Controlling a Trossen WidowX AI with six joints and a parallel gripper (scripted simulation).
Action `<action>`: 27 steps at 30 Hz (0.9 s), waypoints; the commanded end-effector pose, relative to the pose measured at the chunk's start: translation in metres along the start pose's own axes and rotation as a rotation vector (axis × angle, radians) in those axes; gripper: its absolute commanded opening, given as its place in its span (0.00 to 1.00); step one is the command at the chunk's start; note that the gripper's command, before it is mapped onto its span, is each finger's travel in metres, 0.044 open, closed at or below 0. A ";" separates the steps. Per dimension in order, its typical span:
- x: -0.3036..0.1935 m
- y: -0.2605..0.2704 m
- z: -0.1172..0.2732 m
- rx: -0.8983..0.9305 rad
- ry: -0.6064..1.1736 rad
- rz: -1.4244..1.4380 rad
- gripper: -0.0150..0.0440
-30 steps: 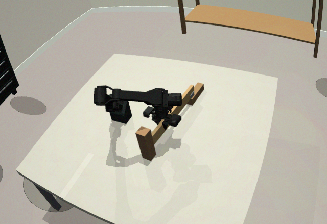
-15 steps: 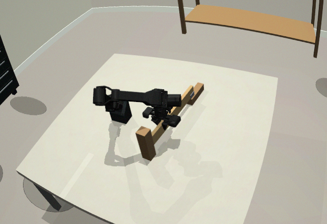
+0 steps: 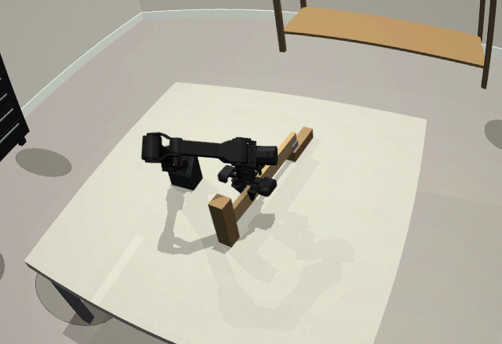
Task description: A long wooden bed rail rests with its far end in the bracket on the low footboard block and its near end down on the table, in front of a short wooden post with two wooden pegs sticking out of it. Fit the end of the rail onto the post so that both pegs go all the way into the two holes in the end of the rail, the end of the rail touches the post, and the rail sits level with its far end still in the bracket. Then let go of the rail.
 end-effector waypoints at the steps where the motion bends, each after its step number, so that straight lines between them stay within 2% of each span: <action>1: -0.002 0.000 0.001 -0.003 0.000 0.001 0.25; 20: -0.006 0.001 0.002 -0.003 0.000 0.001 0.25; 27: -0.003 0.000 0.001 -0.002 -0.006 0.001 0.57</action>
Point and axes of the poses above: the point midway between the two fingers, 35 mm back from their tips, its own z axis back along the fingers, its own y axis across the jaws, x = y × z, the point moved 1 cm from there along z, back along the fingers, and after that the axes turned 13 degrees about z, right-handed, at the moved point
